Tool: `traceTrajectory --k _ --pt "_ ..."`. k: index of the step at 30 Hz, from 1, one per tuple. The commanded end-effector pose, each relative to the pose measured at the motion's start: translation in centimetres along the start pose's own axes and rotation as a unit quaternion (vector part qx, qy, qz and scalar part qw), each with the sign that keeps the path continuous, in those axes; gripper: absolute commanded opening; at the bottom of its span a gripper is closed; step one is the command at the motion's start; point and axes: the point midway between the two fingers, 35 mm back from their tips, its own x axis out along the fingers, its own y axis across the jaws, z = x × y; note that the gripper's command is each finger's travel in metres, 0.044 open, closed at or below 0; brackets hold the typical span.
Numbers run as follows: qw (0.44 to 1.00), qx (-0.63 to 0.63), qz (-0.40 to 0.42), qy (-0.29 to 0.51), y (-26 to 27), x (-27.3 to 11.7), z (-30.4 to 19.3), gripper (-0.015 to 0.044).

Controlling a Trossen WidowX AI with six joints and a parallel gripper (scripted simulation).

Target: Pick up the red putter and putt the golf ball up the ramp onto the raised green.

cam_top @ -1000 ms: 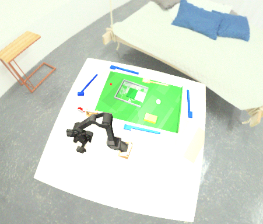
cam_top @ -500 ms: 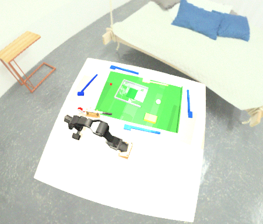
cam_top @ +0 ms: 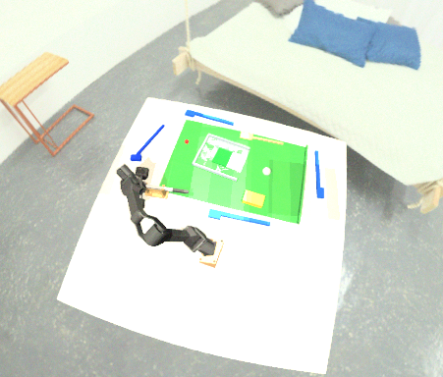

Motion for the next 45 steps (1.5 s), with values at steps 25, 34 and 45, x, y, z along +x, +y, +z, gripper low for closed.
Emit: traceTrajectory --k 25,34,45 --pt "0.984 0.055 0.166 -0.042 -3.4 -4.5 -18.9 0.044" --pt "0.984 0.055 0.166 -0.041 -3.3 -4.4 -18.9 0.044" --pt "0.984 0.054 0.166 -0.042 -2.5 -2.3 -19.2 0.044"
